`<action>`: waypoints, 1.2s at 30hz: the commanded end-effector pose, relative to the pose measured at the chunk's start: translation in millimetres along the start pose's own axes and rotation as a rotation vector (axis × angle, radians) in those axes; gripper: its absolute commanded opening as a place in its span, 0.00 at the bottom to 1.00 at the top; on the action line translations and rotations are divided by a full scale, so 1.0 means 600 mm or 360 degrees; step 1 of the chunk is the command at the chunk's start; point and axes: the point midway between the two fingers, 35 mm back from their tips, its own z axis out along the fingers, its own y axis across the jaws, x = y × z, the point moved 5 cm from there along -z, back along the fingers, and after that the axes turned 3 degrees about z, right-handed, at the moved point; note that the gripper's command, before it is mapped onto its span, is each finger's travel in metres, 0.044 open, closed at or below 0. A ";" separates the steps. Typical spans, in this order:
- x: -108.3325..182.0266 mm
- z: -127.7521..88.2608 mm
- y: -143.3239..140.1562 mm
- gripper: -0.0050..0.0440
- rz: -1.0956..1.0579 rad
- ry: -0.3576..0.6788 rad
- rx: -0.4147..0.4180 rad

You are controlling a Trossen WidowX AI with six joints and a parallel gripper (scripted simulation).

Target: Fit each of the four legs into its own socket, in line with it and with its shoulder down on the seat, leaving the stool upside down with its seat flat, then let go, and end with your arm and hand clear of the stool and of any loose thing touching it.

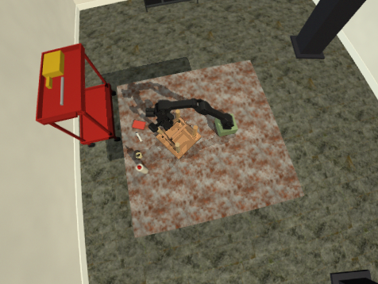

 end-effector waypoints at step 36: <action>0.003 -0.003 0.025 1.00 0.0005 -0.0001 -0.0023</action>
